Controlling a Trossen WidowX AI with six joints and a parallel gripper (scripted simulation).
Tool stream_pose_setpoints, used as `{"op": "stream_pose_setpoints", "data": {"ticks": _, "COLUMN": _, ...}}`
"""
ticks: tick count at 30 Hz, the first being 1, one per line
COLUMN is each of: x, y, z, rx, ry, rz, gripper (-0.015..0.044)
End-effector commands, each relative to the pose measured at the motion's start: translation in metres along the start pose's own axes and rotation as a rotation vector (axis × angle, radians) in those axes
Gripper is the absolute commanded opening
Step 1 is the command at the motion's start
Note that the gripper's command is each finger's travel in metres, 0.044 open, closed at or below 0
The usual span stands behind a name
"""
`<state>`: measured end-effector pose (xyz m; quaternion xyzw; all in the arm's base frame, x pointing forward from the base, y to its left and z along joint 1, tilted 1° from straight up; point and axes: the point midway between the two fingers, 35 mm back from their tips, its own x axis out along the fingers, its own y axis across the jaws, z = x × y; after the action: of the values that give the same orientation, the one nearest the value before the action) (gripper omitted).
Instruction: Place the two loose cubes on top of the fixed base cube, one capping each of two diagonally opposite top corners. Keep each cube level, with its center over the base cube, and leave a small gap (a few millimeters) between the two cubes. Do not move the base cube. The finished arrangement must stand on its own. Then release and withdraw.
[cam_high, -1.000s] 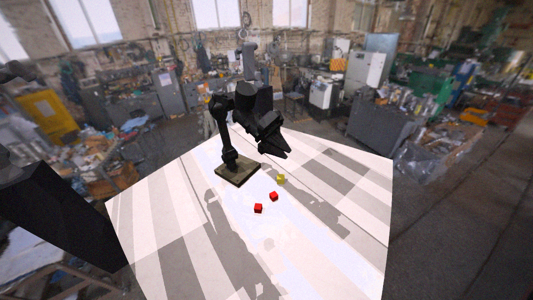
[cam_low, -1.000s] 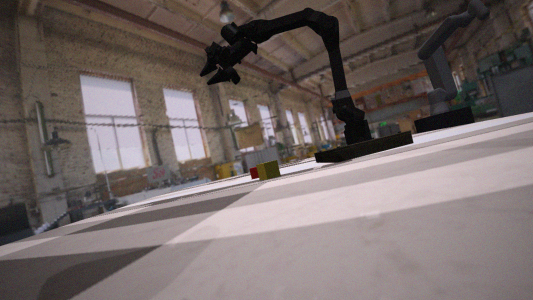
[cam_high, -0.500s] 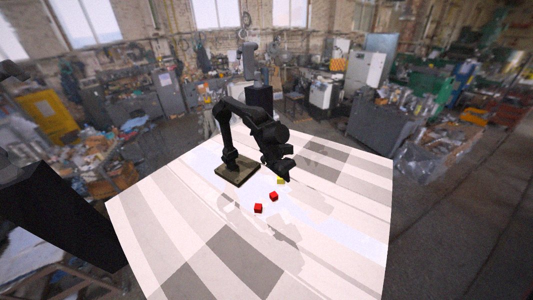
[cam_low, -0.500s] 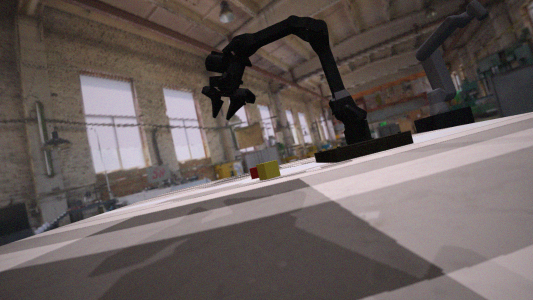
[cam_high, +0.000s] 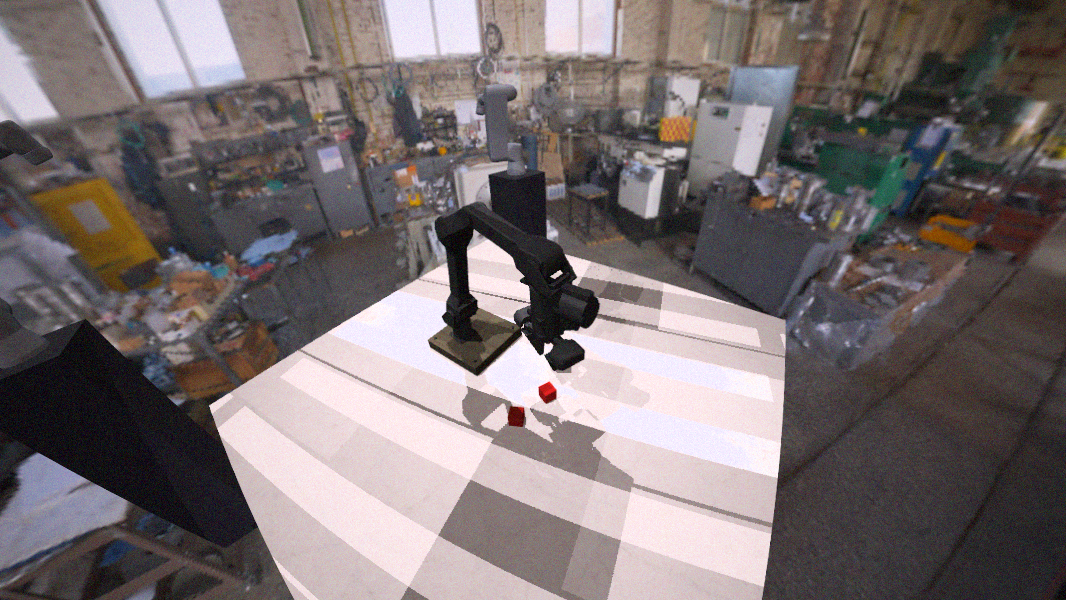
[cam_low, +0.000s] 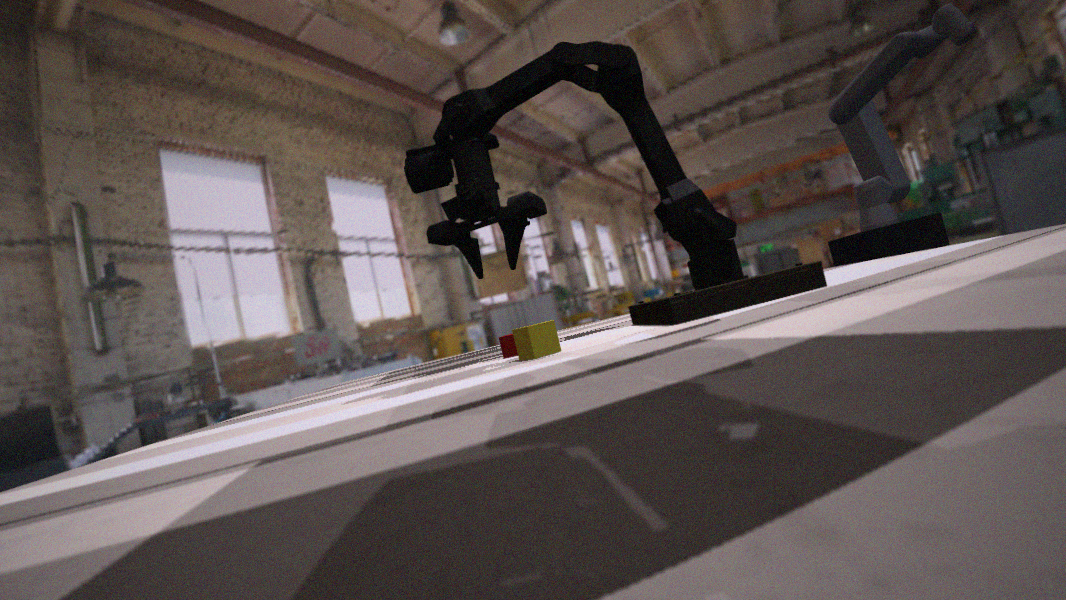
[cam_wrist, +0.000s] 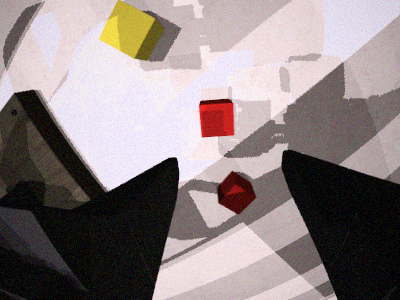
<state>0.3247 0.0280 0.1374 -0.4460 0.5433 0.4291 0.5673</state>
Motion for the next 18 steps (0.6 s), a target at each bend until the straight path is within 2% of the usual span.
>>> {"op": "stream_pose_setpoints", "data": {"ticks": 1, "x": 0.007, "y": 0.002, "z": -0.001, "rx": 0.003, "ry": 0.015, "rz": 0.014, "gripper": 0.0265}}
{"op": "stream_pose_setpoints", "data": {"ticks": 8, "x": 0.06, "y": 0.002, "z": -0.002, "rx": 0.003, "ry": 0.015, "rz": 0.014, "gripper": 0.0265}}
{"op": "stream_pose_setpoints", "data": {"ticks": 18, "x": 0.08, "y": 0.003, "z": -0.003, "rx": 0.002, "ry": 0.015, "rz": 0.014, "gripper": 0.0265}}
